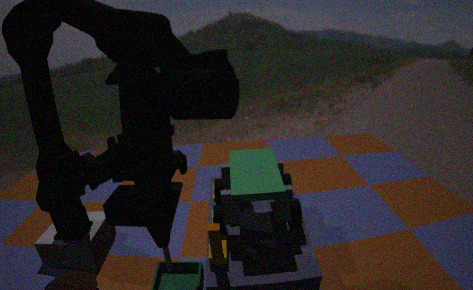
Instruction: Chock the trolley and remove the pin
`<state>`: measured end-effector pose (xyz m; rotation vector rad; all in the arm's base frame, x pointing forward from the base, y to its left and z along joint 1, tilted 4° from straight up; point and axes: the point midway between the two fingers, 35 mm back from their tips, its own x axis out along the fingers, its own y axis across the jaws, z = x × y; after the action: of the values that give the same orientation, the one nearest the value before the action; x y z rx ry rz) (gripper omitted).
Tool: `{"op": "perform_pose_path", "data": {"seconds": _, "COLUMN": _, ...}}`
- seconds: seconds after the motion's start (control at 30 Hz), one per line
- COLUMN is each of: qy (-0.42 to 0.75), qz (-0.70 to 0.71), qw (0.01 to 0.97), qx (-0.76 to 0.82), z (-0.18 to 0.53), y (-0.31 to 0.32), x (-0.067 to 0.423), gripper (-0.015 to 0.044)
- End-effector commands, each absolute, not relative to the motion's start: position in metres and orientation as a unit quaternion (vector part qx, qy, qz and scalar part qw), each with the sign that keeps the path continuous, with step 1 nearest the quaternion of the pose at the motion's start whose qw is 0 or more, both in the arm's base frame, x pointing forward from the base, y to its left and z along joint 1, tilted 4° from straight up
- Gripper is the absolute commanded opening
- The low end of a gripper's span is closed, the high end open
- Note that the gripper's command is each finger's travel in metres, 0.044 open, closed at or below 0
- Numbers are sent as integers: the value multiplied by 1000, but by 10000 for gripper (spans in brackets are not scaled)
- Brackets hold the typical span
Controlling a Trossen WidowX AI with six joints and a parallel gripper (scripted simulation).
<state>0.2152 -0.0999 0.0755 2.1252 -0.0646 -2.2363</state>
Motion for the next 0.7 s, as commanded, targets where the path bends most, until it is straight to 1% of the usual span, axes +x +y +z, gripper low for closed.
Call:
{"op": "perform_pose_path", "data": {"seconds": 0.0, "qy": -46, "qz": -723, "qw": 49, "qx": 688, "z": 65, "y": -104, "x": 214, "gripper": 0}}
{"op": "perform_pose_path", "data": {"seconds": 0.4, "qy": -52, "qz": -722, "qw": 56, "qx": 687, "z": 28, "y": -123, "x": 211, "gripper": 0}}
{"op": "perform_pose_path", "data": {"seconds": 0.57, "qy": -52, "qz": -722, "qw": 56, "qx": 687, "z": 24, "y": -125, "x": 211, "gripper": 0}}
{"op": "perform_pose_path", "data": {"seconds": 0.67, "qy": -52, "qz": -722, "qw": 56, "qx": 687, "z": 24, "y": -125, "x": 211, "gripper": 79}}
